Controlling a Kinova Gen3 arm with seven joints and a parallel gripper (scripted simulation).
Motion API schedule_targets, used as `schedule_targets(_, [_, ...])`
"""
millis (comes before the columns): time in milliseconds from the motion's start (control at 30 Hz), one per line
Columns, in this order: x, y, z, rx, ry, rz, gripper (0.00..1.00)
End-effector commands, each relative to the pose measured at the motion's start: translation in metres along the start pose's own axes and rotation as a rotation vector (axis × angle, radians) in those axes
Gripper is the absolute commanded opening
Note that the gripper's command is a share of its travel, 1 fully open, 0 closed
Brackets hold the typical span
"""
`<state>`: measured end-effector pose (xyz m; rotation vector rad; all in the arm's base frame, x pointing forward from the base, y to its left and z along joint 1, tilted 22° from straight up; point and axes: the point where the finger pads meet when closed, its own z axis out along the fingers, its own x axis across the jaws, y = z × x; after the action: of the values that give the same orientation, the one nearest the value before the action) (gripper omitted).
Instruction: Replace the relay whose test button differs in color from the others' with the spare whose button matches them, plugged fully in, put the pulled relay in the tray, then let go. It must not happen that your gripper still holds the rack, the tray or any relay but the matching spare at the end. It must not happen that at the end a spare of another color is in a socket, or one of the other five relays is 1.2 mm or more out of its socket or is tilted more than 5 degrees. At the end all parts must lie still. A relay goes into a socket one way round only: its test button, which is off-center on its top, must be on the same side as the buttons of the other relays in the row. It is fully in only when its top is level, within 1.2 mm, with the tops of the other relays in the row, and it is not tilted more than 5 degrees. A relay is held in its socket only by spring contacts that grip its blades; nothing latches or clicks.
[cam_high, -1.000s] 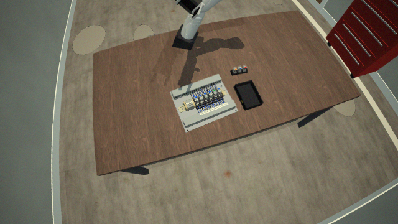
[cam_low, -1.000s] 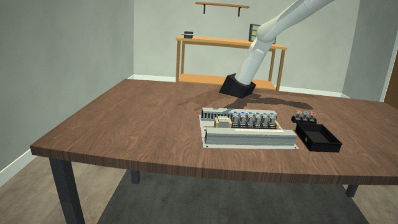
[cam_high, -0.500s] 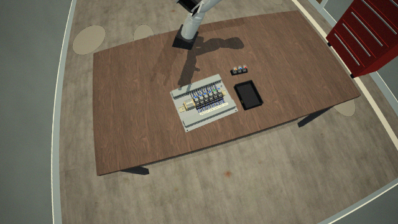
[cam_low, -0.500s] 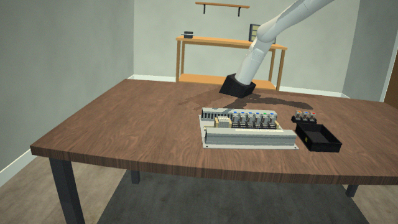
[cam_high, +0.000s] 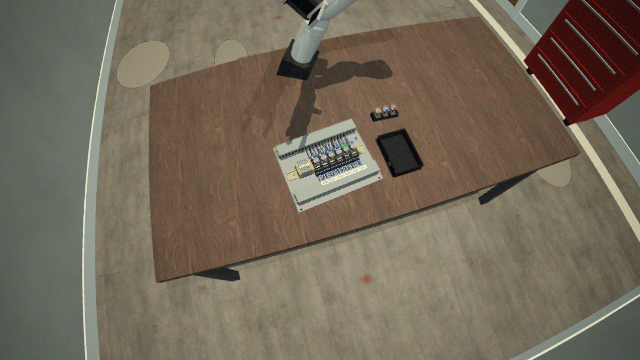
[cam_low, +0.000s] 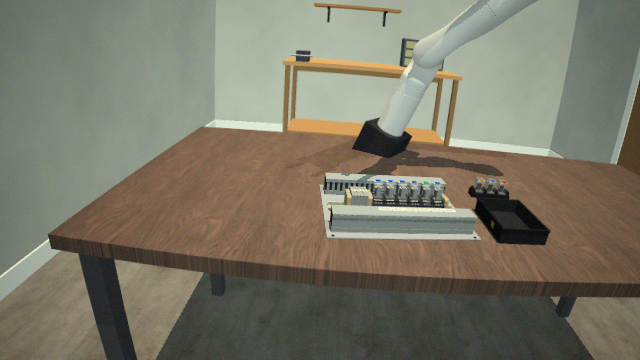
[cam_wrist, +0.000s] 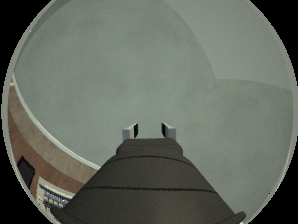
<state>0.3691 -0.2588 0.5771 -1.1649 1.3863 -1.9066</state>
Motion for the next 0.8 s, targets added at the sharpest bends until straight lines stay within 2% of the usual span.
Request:
schedule_targets(0, [0.0008,-0.0005,0.0000,0.001,0.001,0.000,1.00])
schedule_targets(467, [0.0015,-0.0009,-0.0003,0.001,0.001,0.000,1.00])
schedule_targets(767, [0.0023,-0.0013,-0.0006,-0.013,-0.117,-0.071,1.00])
